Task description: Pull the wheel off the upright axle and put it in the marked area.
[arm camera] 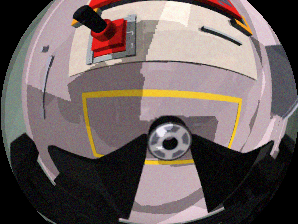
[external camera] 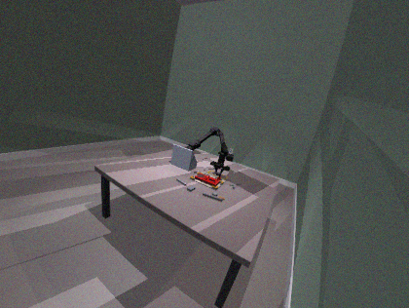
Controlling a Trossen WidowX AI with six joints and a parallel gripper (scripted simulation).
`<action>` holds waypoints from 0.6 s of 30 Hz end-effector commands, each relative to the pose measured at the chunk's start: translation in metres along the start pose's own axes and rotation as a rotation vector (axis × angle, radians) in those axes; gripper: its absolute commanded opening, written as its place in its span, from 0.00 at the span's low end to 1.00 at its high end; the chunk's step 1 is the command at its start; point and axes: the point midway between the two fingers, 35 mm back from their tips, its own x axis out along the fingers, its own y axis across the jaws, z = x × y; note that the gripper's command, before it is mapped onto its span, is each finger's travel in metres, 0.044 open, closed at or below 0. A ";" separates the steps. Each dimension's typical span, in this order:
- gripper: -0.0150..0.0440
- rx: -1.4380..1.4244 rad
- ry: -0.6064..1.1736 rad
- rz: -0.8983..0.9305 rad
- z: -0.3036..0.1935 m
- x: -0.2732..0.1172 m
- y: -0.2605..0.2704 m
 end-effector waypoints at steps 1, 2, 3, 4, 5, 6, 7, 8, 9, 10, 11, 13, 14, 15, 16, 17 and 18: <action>0.43 -0.004 0.000 -0.001 -0.001 0.000 0.000; 0.48 -0.004 0.000 -0.001 -0.001 0.000 0.000; 0.52 -0.004 0.000 -0.001 -0.001 0.000 0.000; 0.57 -0.004 0.000 -0.001 -0.001 0.000 0.000; 0.61 -0.004 0.000 -0.001 -0.001 0.000 0.000; 0.65 -0.004 0.000 -0.001 -0.001 0.000 0.000; 0.70 -0.004 0.000 -0.001 -0.001 0.000 0.000; 0.74 -0.003 0.000 -0.001 0.000 -0.002 0.000; 0.76 -0.003 -0.001 0.000 0.000 -0.005 0.000; 0.76 -0.003 -0.002 0.000 0.000 -0.009 0.001; 0.76 -0.002 -0.003 0.000 0.000 -0.015 0.001; 0.76 -0.001 -0.005 0.001 0.000 -0.032 0.002; 0.76 0.000 -0.006 0.001 0.000 -0.040 0.002; 0.76 0.001 -0.006 0.001 0.000 -0.048 0.001; 0.76 0.002 -0.006 0.001 0.000 -0.055 0.001; 0.76 0.002 -0.005 0.001 0.000 -0.059 0.000; 0.76 0.002 -0.005 0.001 0.000 -0.060 0.000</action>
